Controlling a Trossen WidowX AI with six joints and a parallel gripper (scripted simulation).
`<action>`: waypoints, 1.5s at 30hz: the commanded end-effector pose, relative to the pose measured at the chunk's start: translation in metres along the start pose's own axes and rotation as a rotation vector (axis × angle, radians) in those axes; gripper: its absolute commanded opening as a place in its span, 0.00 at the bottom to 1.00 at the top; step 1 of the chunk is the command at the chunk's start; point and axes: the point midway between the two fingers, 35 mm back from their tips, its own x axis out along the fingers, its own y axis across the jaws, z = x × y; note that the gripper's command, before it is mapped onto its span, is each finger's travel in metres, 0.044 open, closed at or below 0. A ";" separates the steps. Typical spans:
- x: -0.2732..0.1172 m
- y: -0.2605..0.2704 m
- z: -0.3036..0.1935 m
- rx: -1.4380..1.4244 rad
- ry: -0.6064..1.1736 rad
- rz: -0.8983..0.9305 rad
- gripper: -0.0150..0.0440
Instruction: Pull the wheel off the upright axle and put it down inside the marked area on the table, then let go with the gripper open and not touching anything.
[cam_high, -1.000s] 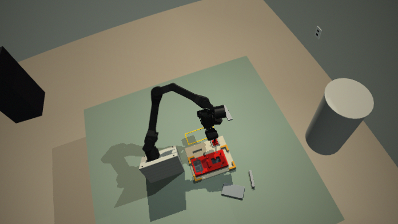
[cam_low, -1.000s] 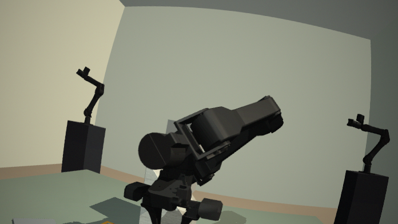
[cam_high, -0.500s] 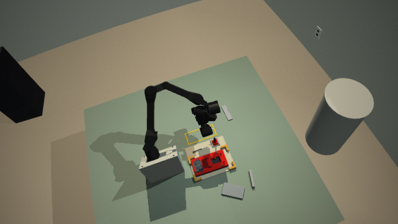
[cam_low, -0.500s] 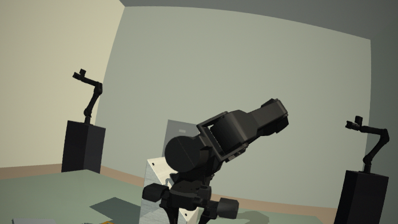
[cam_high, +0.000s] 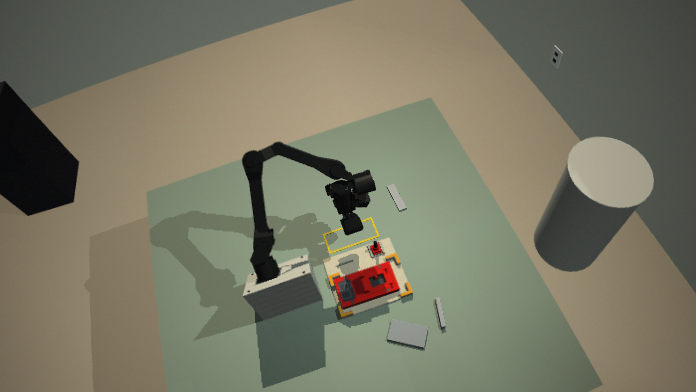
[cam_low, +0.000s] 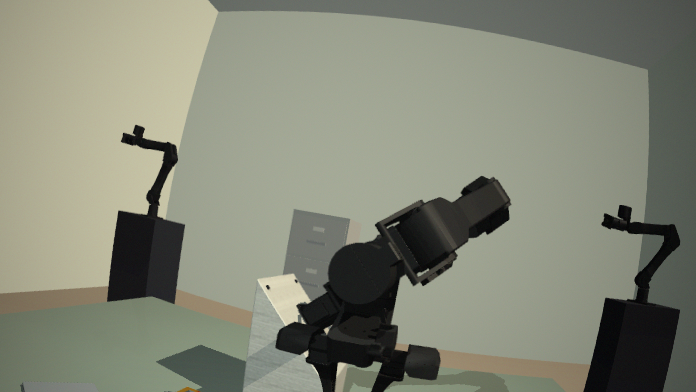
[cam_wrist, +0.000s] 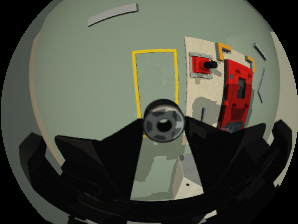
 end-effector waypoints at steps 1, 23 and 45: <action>0.002 0.002 -0.002 0.000 -0.003 0.002 0.25; 0.086 0.002 0.000 0.000 -0.003 0.002 0.25; 0.079 0.004 -0.001 -0.004 0.000 0.005 0.76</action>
